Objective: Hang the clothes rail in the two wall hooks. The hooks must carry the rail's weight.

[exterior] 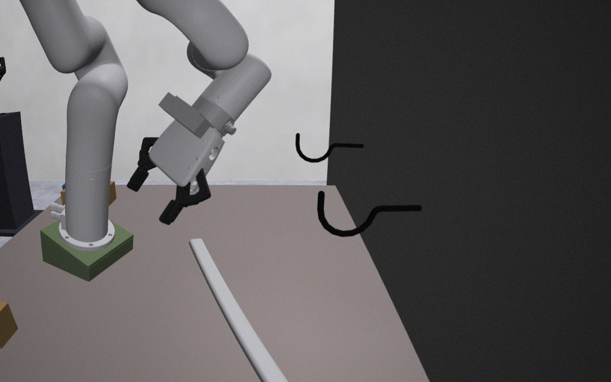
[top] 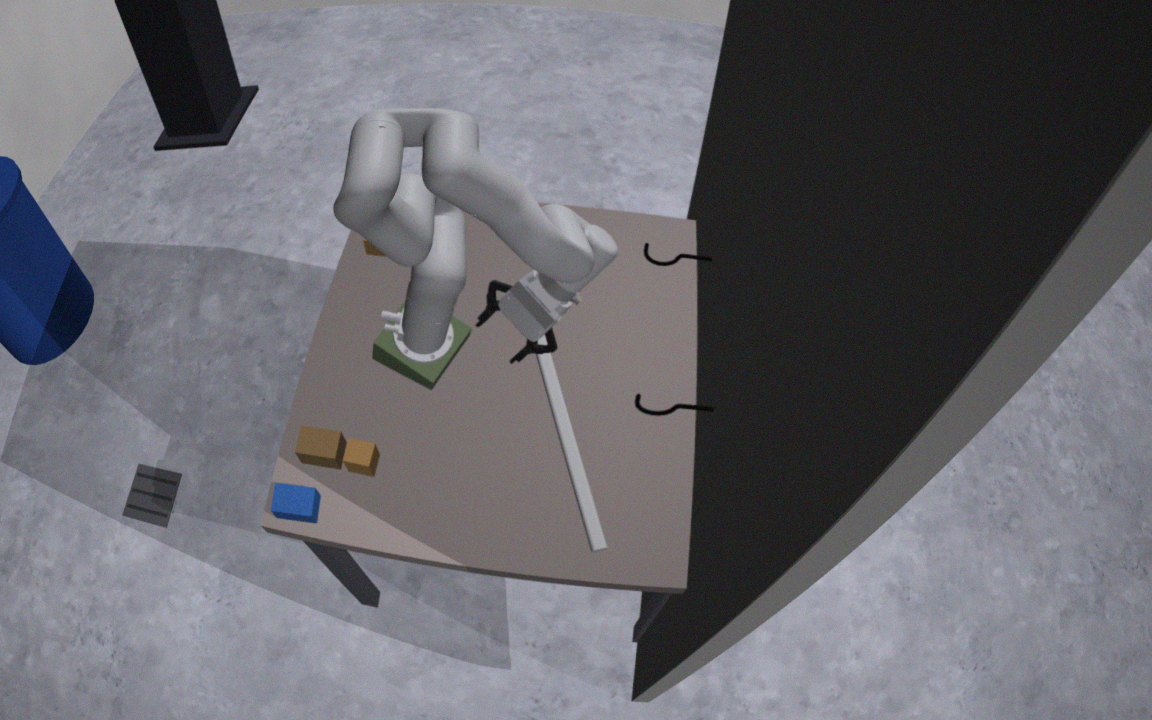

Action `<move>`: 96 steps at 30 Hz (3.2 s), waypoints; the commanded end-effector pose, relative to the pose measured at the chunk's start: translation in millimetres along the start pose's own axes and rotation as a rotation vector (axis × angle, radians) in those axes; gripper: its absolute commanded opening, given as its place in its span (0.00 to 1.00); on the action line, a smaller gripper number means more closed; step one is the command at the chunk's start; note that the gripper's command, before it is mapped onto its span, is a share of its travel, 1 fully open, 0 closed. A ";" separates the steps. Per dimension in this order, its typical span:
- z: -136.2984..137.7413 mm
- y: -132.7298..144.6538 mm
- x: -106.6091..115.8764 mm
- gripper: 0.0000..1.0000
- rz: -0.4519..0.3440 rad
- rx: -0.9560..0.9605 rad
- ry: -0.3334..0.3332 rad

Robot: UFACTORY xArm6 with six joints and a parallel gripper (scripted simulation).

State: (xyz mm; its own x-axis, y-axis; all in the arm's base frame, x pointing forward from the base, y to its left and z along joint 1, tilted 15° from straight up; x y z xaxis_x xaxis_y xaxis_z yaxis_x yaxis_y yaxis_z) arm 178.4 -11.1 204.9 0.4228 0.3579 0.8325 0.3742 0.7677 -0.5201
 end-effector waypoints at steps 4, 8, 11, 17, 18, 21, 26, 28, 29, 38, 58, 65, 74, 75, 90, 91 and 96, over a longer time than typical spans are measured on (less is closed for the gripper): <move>-19.2 -5.8 8.6 1.00 -0.165 0.176 -0.015; -30.5 -11.8 13.9 1.00 -0.244 0.268 -0.057; -32.6 -13.3 14.8 1.00 -0.261 0.288 -0.069; -50.6 -26.8 23.3 1.00 -0.353 0.413 -0.168; -50.6 -26.8 23.2 1.00 -0.353 0.413 -0.168; -59.3 -35.7 27.4 1.00 -0.386 0.473 -0.231; -68.2 -45.5 31.5 1.00 -0.408 0.525 -0.295; -68.2 -45.5 31.5 1.00 -0.408 0.525 -0.295; -70.5 -49.1 32.6 1.00 -0.413 0.545 -0.322; -85.9 -73.5 39.9 1.00 -0.415 0.643 -0.468; -103.1 -117.4 48.8 1.00 -0.333 0.766 -0.683; -104.9 -120.6 49.8 1.00 -0.332 0.766 -0.683; -102.7 -123.2 53.5 1.00 -0.332 0.766 -0.683; -102.7 -123.2 53.5 1.00 -0.332 0.766 -0.683; -107.8 -117.2 44.8 1.00 -0.333 0.766 -0.683; -108.6 -116.4 43.6 1.00 -0.333 0.766 -0.683; -110.8 -113.8 39.9 1.00 -0.333 0.766 -0.683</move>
State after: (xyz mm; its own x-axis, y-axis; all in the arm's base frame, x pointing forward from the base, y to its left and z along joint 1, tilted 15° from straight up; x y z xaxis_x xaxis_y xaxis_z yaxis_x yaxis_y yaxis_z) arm 242.5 -142.2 277.3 -0.2394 0.1065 0.9651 -0.3321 0.9251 -0.1844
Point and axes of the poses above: the point where the finger pads meet when closed, its own x axis back along the fingers, its own z axis across the jaws, y = z × x, the point moved 9 cm from there along x, back along the fingers, and after that the axes turned 3 degrees about x, right-handed, at the moved point
